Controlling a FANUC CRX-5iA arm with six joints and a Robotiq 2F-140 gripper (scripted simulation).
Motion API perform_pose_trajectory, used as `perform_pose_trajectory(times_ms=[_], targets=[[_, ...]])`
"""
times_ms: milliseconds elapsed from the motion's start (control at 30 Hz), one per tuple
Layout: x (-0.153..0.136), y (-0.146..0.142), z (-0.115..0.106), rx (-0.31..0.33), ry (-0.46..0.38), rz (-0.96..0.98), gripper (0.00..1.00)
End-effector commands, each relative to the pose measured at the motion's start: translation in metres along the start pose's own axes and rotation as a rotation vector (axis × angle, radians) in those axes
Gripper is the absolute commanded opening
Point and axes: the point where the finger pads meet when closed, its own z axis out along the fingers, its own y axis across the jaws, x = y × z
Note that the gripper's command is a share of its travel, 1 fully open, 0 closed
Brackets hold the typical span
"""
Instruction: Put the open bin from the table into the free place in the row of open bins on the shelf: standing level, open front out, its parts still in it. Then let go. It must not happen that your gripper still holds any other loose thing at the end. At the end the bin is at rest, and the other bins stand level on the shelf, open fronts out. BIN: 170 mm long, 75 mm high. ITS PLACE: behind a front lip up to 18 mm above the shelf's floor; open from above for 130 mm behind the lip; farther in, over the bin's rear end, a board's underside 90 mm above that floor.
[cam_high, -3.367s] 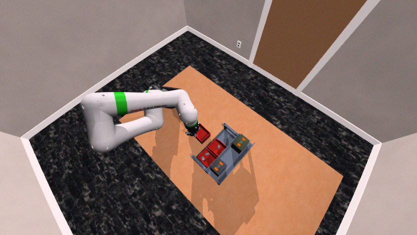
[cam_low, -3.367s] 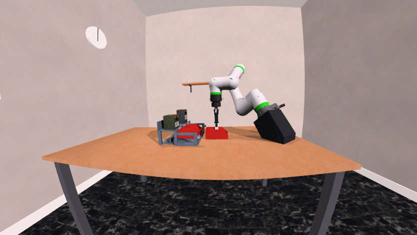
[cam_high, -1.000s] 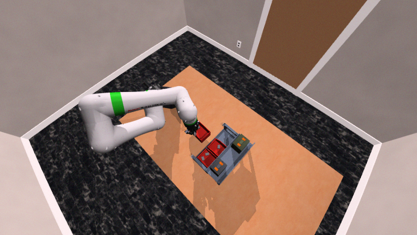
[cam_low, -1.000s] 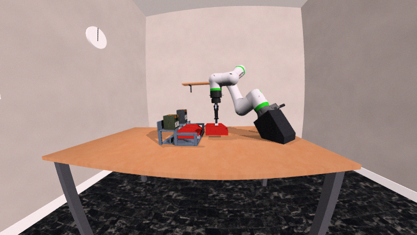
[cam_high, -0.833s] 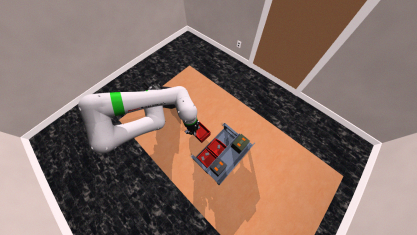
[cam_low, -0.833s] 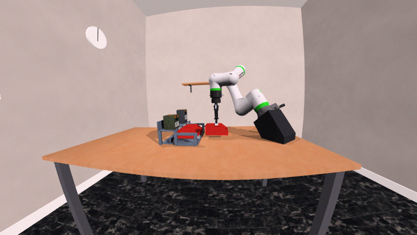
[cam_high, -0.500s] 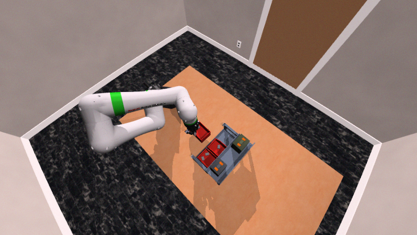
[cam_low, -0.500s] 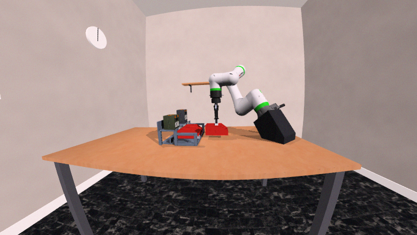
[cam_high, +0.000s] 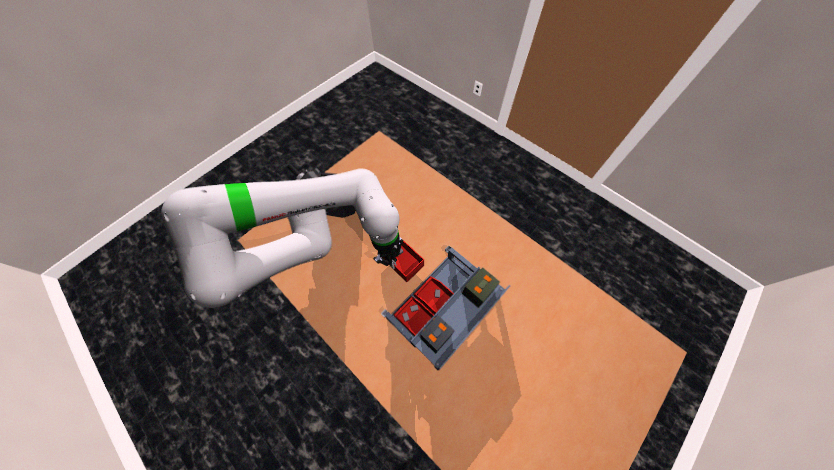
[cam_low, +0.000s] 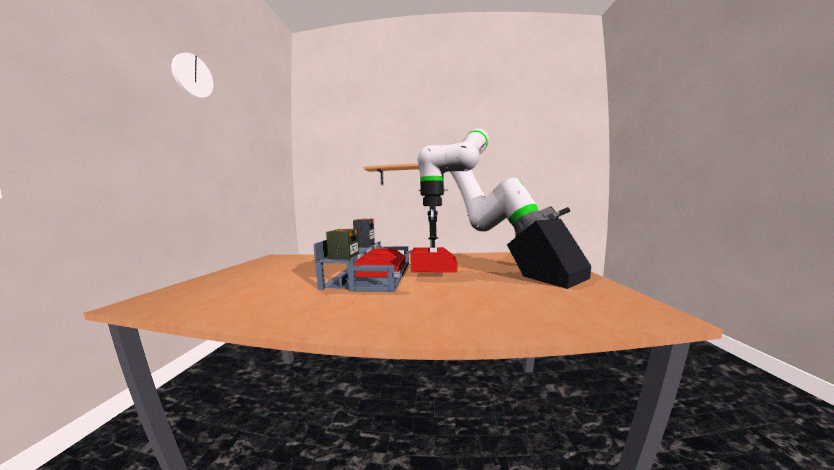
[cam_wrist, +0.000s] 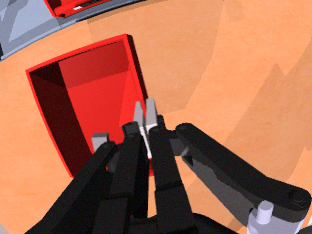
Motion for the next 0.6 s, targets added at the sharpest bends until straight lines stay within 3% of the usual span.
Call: perform_pose_trajectory(times_ms=[0, 567], targets=[[-0.001, -0.009, 0.000, 0.000, 0.000, -0.002, 0.00], [-0.006, -0.062, 0.002, 0.000, 0.000, -0.016, 0.00]])
